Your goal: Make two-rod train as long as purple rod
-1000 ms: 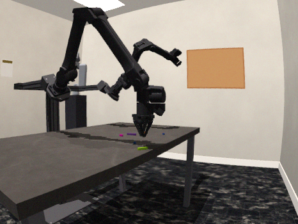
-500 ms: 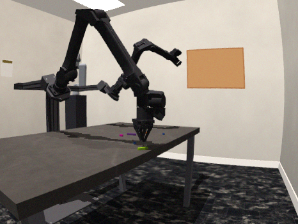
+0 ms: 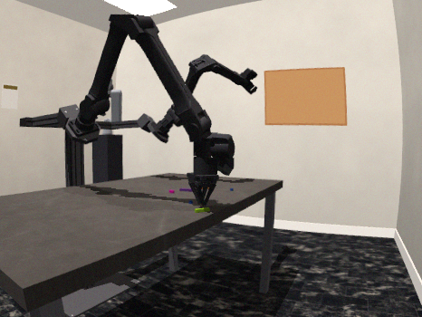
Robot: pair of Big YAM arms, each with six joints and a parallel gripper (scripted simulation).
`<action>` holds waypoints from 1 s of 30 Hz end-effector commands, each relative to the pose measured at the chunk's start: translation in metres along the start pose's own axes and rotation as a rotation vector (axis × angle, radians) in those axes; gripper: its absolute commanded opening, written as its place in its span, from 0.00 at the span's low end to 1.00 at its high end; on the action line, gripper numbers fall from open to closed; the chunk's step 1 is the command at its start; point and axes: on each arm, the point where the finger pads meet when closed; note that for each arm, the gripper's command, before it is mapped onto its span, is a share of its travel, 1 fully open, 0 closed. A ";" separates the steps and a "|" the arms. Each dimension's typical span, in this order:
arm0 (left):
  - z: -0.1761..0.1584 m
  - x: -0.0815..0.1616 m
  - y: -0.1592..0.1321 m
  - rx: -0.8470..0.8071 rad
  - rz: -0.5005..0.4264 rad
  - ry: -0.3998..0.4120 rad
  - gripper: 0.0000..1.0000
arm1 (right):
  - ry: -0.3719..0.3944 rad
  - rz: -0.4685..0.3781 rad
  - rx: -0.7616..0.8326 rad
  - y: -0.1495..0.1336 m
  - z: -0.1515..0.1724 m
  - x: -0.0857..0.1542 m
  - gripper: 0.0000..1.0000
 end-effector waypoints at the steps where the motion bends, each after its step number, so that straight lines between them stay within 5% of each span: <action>1: 0.003 0.006 0.008 0.006 -0.023 0.004 1.00 | -0.019 -0.004 -0.001 0.002 -0.015 -0.007 0.23; 30: 0.003 0.006 0.008 0.006 -0.023 0.004 1.00 | -0.012 -0.007 0.008 0.004 -0.009 -0.006 0.23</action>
Point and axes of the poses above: on each arm, the point where the finger pads meet when closed, its own x axis back along the fingers, its own z axis across the jaws, y = z × x, and after that the axes turned 2 degrees about x, right-handed
